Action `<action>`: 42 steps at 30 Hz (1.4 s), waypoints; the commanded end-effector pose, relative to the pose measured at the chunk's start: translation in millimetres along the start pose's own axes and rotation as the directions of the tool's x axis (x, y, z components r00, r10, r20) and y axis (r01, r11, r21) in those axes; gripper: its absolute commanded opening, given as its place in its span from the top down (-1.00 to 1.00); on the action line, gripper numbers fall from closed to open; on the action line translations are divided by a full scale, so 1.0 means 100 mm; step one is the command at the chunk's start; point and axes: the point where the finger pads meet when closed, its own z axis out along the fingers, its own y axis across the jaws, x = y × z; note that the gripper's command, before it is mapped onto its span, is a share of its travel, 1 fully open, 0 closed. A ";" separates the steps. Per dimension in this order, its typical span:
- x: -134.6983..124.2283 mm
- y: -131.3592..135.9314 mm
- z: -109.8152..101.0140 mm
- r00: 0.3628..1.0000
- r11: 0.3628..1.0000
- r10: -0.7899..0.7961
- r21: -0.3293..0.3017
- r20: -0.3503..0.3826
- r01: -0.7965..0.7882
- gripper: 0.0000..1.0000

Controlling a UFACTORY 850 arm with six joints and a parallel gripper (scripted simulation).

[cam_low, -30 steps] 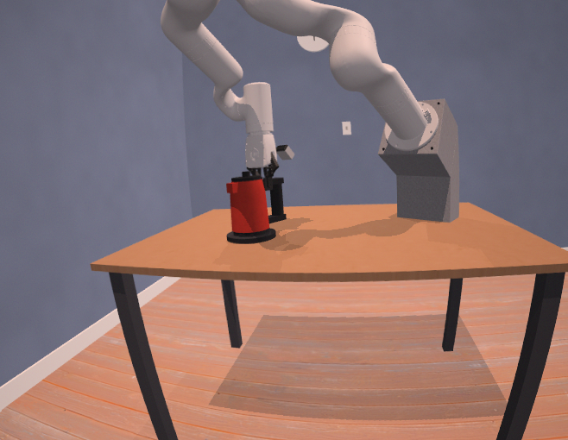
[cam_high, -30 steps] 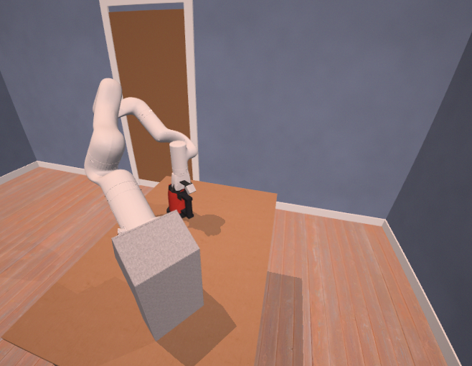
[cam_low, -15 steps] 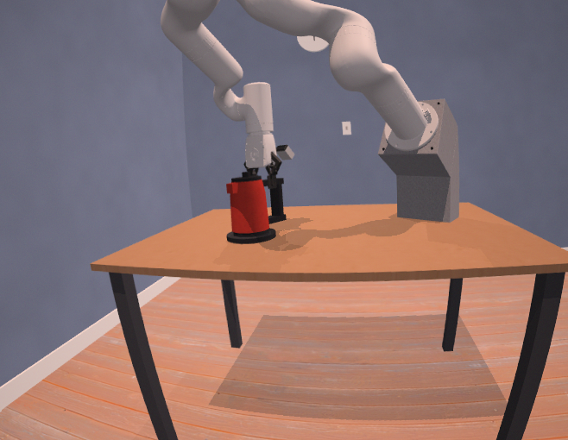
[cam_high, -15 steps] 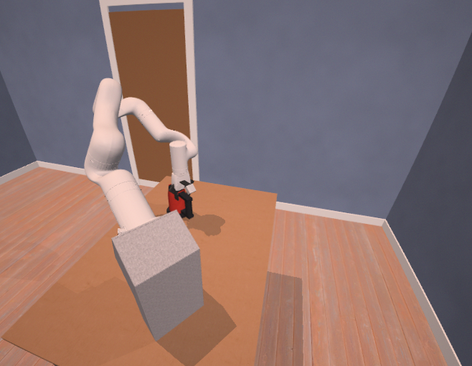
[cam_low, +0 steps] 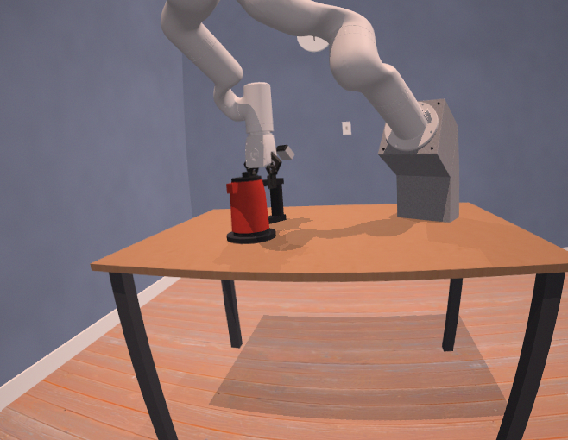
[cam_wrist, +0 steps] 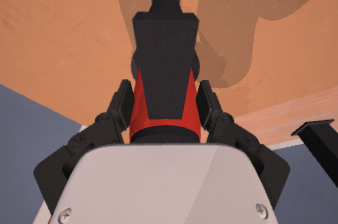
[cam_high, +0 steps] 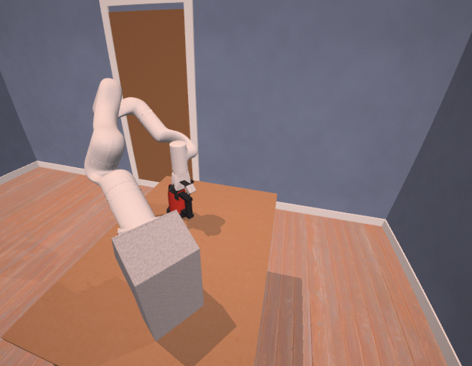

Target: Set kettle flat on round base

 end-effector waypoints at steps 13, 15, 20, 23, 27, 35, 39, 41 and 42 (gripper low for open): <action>0.00 0.00 0.00 1.000 1.000 0.000 0.001 0.000 0.000 -0.63; 0.00 0.00 0.00 1.000 1.000 0.000 0.001 0.000 0.000 -0.63; 0.00 0.00 0.00 1.000 1.000 0.000 0.001 0.000 0.000 -0.63; 0.00 0.00 0.00 1.000 1.000 0.000 0.001 0.000 0.000 -0.63; 0.00 0.00 0.00 1.000 1.000 0.000 0.001 0.000 0.000 -0.63; 0.00 0.00 -0.01 1.000 1.000 0.000 0.001 0.000 0.000 -0.63; 0.00 0.00 -0.08 1.000 1.000 0.000 0.001 0.000 0.000 -0.63; 0.00 0.00 -0.17 1.000 1.000 0.000 0.001 0.000 0.000 -0.63; 0.00 0.00 -0.17 1.000 1.000 0.000 0.001 0.000 0.000 -0.63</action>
